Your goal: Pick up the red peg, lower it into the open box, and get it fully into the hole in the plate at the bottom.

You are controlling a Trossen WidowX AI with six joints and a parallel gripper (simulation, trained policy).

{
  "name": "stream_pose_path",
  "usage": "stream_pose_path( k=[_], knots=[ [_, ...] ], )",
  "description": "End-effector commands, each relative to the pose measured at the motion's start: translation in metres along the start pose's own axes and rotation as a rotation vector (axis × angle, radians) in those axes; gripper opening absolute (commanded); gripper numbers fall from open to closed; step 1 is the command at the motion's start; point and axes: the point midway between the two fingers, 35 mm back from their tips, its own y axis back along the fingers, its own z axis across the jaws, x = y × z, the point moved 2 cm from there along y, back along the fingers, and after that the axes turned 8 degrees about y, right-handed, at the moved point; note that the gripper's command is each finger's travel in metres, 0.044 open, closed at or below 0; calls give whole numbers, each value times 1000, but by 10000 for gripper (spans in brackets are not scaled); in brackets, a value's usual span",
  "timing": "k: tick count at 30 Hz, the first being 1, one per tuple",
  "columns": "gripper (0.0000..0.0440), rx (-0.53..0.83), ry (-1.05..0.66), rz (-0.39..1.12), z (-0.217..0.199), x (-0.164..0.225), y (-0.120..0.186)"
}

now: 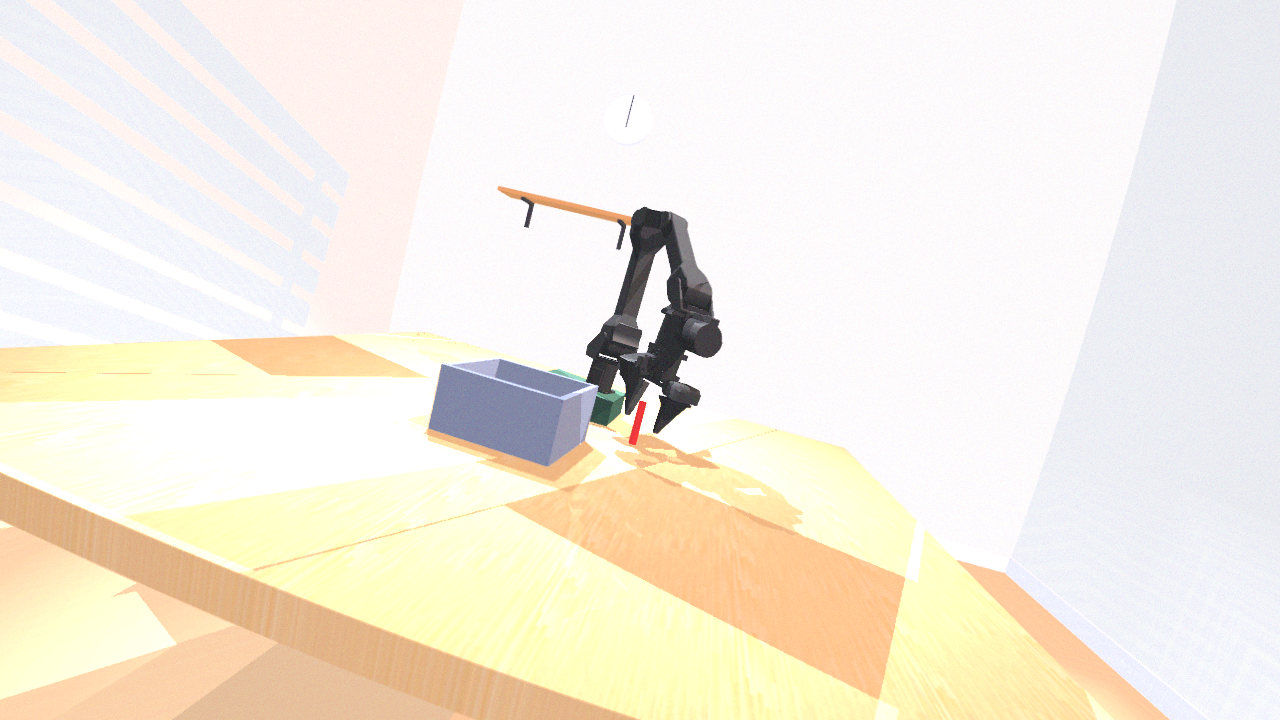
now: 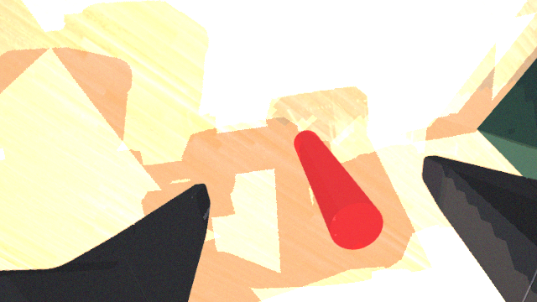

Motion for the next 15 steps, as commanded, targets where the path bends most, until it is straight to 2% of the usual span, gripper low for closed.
stream_pose_path(
  k=[1, 3, 15],
  knots=[
    [431, 5, 6, -13, 0, -2, -15],
    [395, 11, 12, -11, 0, -2, -21],
    [86, 79, -1, 12, -1, -3, -40]
  ],
)
